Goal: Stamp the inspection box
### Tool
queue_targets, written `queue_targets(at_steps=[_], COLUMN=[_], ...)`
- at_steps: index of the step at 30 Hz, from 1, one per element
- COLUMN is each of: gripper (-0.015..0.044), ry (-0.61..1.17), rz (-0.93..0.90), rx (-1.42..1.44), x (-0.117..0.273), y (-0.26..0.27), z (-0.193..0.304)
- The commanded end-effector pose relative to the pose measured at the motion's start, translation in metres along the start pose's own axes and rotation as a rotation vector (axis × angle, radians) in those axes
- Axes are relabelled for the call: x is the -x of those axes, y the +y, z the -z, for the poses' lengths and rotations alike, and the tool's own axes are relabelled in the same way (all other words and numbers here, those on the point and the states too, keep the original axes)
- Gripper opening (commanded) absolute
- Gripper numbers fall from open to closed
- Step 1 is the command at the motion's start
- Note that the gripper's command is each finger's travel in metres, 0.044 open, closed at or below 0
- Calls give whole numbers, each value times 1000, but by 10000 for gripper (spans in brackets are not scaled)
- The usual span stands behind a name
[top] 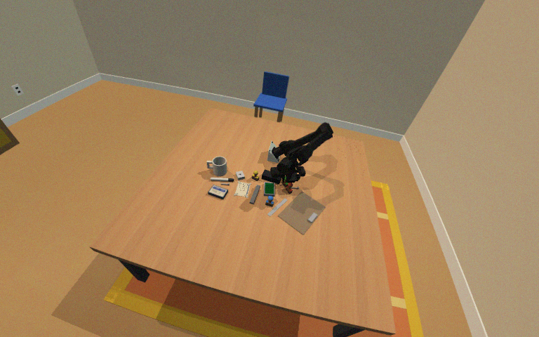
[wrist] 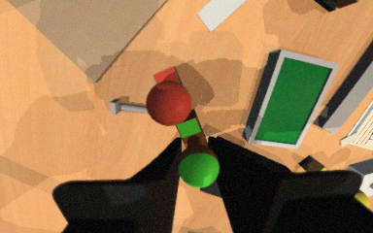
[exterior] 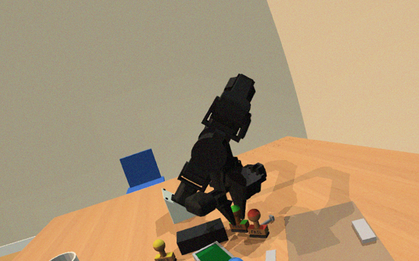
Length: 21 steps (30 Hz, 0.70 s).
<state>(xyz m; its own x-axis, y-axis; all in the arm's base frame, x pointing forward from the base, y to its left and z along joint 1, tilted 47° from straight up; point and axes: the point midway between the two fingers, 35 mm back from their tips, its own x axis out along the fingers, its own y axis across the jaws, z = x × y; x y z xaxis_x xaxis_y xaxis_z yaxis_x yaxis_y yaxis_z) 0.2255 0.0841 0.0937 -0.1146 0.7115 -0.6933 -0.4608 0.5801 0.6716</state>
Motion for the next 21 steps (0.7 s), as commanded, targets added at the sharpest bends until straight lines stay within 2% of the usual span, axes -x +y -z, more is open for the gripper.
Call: queue_targets(at_steps=[1,21], gripper=[0,0], ry=[3,3], rz=[3,6], rx=[3,2], x=[2,12], y=[-1,-1], z=[0,0])
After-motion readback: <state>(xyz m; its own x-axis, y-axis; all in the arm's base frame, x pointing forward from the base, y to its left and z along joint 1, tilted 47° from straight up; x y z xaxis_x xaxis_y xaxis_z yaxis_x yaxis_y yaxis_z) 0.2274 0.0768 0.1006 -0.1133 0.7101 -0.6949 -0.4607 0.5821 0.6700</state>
